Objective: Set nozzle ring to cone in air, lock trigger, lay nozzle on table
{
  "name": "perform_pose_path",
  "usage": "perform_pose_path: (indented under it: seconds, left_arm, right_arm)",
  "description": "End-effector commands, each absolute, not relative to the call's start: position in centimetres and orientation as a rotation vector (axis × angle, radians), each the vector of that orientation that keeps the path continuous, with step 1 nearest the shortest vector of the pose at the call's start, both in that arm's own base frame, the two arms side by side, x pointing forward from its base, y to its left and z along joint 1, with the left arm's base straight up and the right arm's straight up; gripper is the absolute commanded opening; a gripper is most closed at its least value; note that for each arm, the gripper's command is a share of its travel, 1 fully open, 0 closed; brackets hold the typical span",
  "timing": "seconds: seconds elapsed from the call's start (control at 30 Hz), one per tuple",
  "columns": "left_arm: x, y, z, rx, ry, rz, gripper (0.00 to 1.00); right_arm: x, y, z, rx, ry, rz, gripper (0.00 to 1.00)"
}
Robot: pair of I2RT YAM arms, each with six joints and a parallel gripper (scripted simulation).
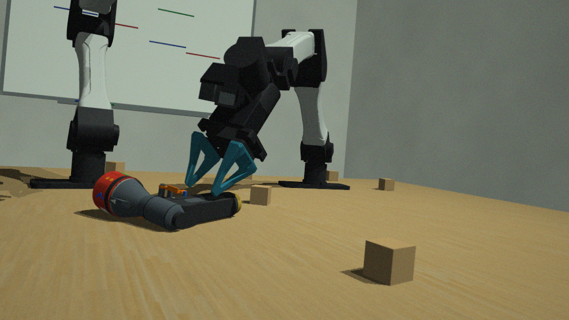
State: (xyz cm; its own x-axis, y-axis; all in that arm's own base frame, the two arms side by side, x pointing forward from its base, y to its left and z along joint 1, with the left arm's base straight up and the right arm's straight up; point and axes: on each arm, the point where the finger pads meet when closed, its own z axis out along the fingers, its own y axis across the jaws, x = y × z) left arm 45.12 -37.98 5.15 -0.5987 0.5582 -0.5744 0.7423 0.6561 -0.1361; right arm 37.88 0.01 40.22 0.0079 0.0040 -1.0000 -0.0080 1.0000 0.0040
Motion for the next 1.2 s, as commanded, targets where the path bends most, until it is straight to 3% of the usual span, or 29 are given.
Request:
perform_pose_path:
  seconds: [0.0,0.43,0.47,0.73,1.17]
  left_arm:
    - [45.9,-38.6,7.2,0.996,2.327,-0.52,0.5]
    - [44.9,-37.4,10.5,1.012,2.424,-0.484,0.5]
    - [45.4,-37.7,13.1,0.993,2.346,-0.501,0.5]
    - [45.1,-37.5,10.2,1.003,2.387,-0.496,0.5]
    - [47.4,-35.5,14.9,0.897,2.286,-0.474,0.5]
  right_arm:
    - [38.2,0.7,41.0,-0.015,1.542,0.03,0.37]
    - [38.2,0.7,41.0,-0.015,1.542,0.03,0.37]
    - [38.2,0.7,41.0,-0.015,1.542,0.03,0.37]
    - [38.2,0.7,41.0,-0.015,1.542,0.03,0.37]
    - [37.9,0.0,40.9,0.001,1.545,0.008,0.37]
